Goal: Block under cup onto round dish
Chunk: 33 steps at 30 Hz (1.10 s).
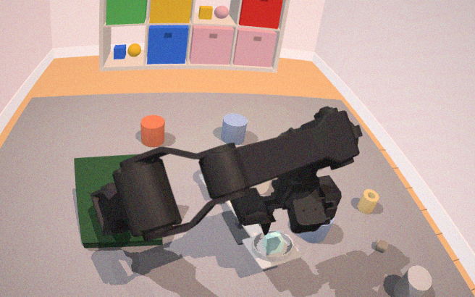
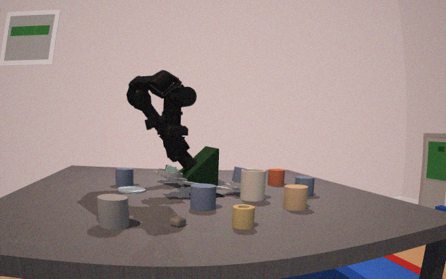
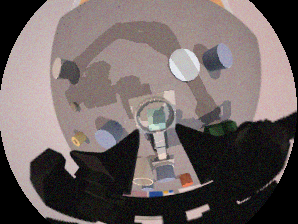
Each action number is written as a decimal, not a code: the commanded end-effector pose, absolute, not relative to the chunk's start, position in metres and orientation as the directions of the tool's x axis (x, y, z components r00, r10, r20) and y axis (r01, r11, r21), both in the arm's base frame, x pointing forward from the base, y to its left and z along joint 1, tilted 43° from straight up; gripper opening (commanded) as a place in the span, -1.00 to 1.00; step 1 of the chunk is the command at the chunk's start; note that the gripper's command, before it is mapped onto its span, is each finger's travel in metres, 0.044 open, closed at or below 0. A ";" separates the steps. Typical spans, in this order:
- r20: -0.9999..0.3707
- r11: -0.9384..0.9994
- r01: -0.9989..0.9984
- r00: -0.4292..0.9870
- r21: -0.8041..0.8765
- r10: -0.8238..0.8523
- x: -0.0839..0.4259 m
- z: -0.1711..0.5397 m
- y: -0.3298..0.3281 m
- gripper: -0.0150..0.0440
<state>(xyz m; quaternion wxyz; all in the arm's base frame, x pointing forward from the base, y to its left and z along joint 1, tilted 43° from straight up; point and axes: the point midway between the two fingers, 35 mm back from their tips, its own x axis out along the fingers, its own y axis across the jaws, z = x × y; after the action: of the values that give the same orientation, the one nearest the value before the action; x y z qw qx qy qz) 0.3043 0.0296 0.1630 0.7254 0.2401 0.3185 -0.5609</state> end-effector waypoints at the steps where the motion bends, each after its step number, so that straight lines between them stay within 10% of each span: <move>1: -0.728 0.254 0.967 0.162 -0.017 -0.666 0.304 0.158 0.024 0.39; 26: -0.727 0.254 0.967 0.163 -0.016 -0.667 0.310 0.132 -0.001 0.39; 33: -0.727 0.254 0.967 0.163 -0.016 -0.667 0.310 0.132 -0.001 -0.03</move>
<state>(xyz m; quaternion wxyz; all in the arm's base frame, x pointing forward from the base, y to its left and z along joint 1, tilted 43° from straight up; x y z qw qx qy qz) 0.3103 0.0001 0.1320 0.7240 0.2386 0.3181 -0.5636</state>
